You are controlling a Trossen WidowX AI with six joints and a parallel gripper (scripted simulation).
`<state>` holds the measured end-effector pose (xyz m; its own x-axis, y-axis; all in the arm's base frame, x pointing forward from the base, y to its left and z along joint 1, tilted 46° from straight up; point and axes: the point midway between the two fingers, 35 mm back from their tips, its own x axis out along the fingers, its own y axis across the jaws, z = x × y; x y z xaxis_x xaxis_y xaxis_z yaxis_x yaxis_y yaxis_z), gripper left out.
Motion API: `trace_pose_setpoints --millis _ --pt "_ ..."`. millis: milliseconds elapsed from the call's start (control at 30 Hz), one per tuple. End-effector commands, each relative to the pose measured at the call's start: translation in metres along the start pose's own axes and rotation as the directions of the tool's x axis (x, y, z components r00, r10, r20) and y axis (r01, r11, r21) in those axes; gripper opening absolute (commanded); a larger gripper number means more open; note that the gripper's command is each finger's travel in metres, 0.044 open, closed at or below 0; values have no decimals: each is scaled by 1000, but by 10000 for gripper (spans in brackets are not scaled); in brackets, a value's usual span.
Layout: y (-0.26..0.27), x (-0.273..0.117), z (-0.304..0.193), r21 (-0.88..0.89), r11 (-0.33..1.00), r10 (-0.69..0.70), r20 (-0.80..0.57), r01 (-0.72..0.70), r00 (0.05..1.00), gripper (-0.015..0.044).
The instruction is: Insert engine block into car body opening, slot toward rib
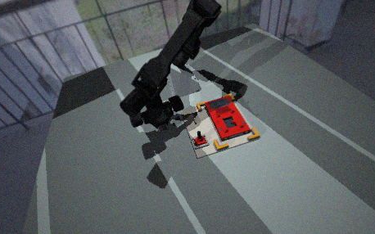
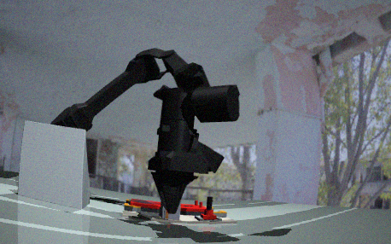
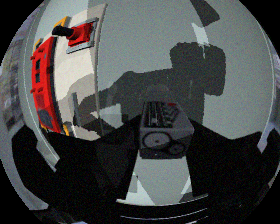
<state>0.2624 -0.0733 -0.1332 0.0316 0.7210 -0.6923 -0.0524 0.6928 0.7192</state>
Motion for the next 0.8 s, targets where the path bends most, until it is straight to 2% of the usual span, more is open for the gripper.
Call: trace_pose_setpoints --millis 0,767 --pt "-2 -18 6 -13 1000 -16 11 16 1000 0" --pt "4 -88 6 -12 1000 -17 10 17 1000 0"
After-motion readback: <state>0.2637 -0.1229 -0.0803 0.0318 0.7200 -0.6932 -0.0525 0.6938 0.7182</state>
